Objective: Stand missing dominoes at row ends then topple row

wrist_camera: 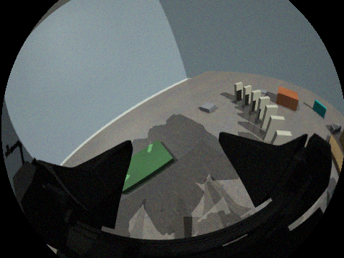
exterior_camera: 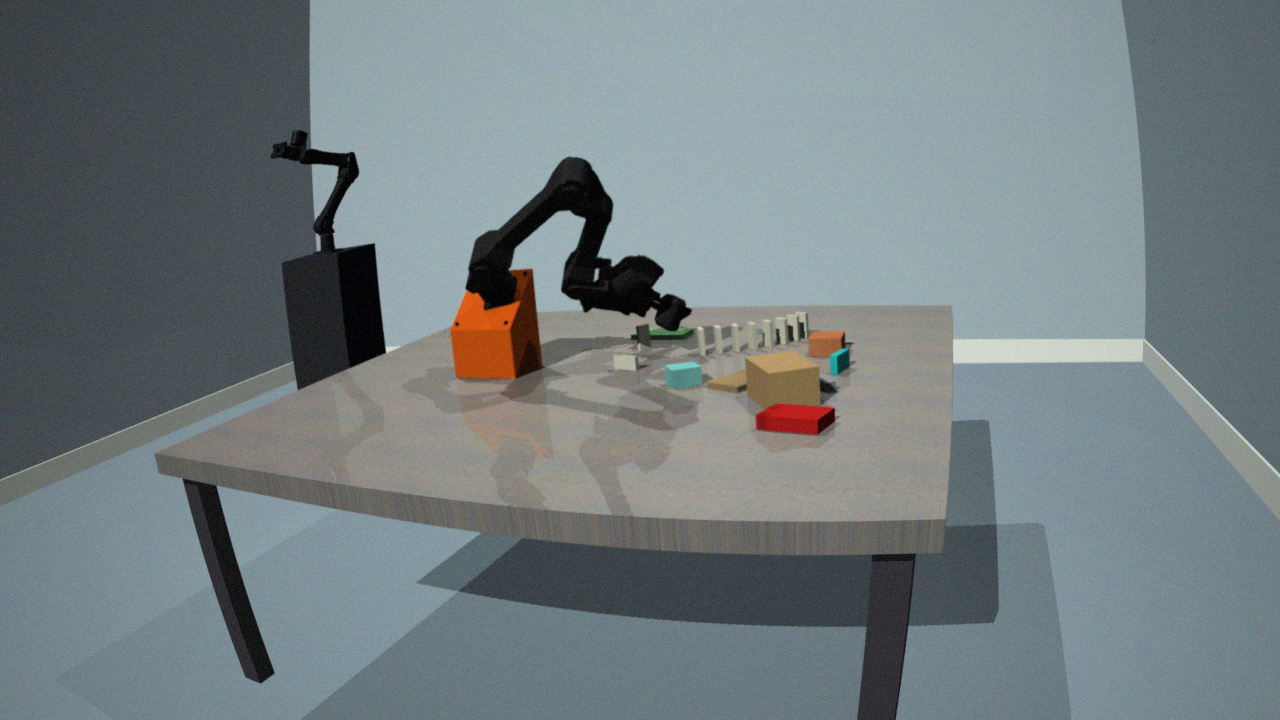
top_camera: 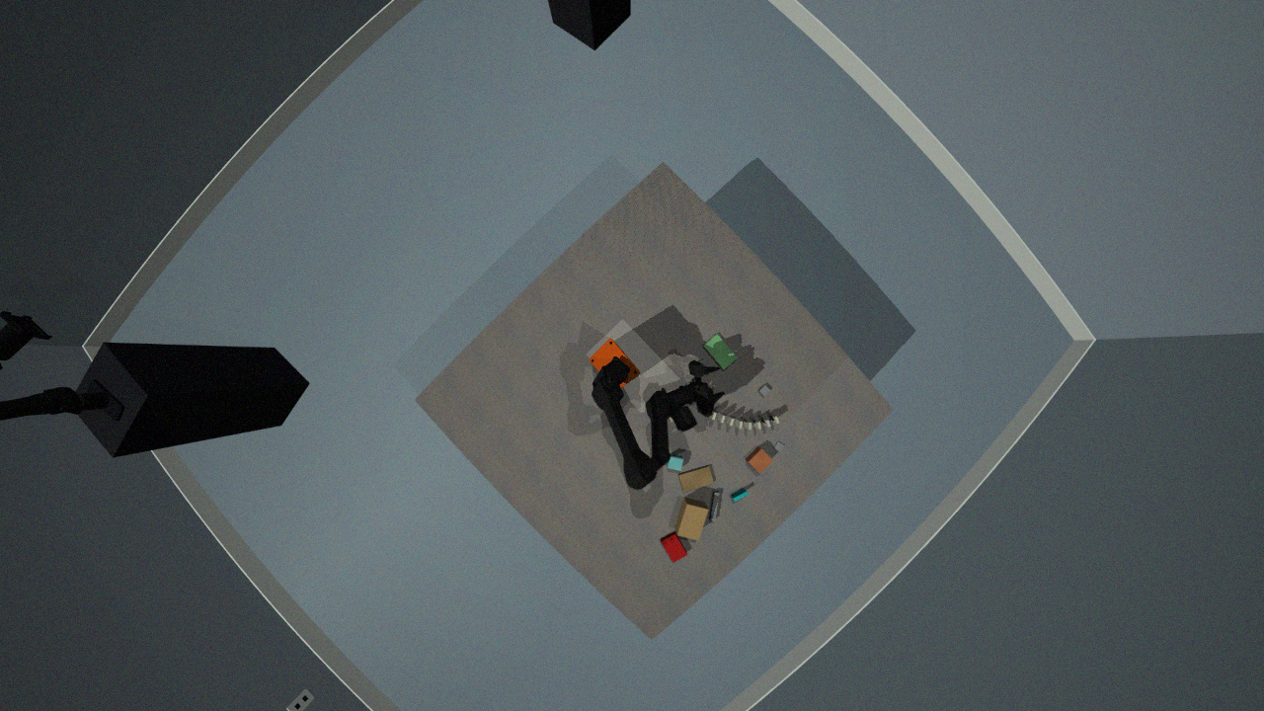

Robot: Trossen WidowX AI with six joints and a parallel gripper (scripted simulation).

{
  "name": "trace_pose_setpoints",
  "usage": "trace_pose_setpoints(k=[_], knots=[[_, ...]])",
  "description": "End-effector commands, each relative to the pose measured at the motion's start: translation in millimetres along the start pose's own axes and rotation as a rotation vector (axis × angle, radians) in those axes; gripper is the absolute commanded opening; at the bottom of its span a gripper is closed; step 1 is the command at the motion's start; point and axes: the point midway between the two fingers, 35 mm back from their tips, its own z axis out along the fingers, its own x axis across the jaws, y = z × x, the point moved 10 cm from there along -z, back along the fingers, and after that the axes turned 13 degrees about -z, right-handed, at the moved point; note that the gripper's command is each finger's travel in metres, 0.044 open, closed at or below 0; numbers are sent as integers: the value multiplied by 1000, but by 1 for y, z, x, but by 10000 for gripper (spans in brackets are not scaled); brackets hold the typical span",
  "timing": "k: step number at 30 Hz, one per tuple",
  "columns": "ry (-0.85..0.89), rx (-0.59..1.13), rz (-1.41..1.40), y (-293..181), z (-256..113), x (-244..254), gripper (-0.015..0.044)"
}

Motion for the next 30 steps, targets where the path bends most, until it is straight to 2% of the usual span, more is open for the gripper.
trace_pose_setpoints(k=[1,8,13,20,26,30], knots=[[53,188,290,28,30,-7,440],[-34,564,732,72,49,0,440],[-277,802,976,104,46,11,440],[-636,963,1119,122,36,23,440],[-946,989,1204,134,25,30,440],[-991,981,1219,136,23,31,440]])
